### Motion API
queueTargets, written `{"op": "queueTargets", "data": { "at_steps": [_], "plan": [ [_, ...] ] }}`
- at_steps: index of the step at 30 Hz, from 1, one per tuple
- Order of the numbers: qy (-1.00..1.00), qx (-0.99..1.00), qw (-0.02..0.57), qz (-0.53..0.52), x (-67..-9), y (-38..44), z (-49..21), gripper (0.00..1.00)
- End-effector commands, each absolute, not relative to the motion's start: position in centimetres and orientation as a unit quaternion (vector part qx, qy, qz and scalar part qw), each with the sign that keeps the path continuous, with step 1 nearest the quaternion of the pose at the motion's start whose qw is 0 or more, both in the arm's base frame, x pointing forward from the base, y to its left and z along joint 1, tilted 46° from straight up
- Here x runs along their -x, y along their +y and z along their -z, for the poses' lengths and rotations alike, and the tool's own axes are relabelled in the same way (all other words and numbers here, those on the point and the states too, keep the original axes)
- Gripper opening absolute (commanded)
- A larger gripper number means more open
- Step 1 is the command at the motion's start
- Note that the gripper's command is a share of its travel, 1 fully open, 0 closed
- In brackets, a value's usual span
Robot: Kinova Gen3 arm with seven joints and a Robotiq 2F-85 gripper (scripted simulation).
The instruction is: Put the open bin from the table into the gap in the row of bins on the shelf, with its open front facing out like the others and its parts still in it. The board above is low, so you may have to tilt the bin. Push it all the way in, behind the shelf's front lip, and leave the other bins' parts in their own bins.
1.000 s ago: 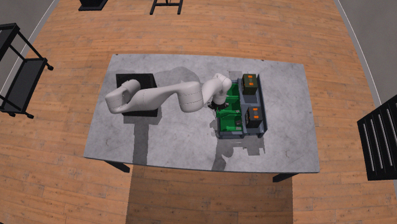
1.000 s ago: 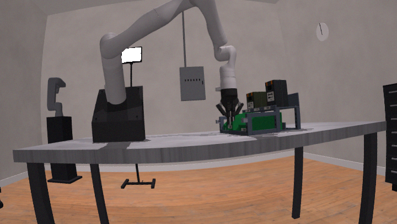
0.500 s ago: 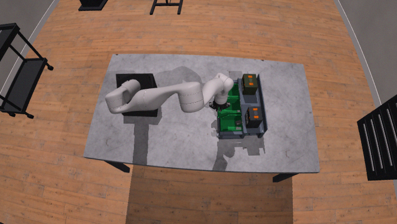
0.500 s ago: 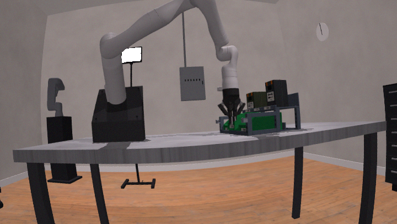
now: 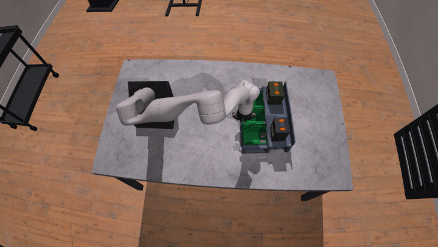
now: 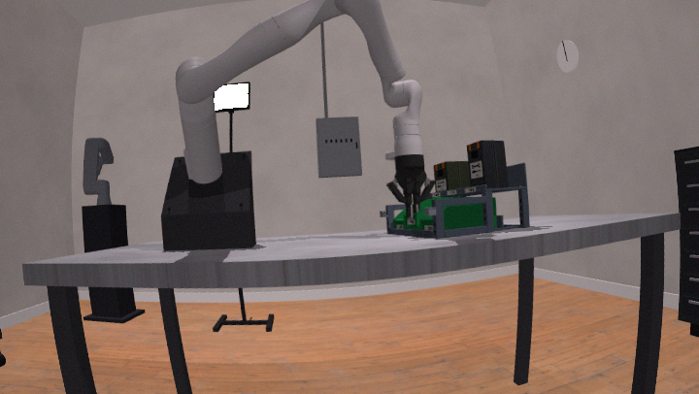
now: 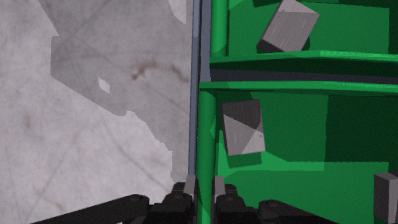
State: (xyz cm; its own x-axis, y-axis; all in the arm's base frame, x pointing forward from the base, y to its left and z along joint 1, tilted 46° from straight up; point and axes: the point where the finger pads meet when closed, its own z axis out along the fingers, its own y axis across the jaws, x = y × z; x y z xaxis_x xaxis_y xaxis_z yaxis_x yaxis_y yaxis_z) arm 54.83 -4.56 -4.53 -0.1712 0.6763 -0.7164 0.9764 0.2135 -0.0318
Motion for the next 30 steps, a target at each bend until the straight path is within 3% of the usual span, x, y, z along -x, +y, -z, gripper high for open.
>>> {"op": "queueTargets", "data": {
  "at_steps": [1,30],
  "plan": [
    [0.722,-0.572,0.294,0.253,-54.95,-4.33,4.44,0.1],
    [0.722,-0.572,0.295,0.253,-55.54,-4.71,4.99,0.1]
  ]
}}
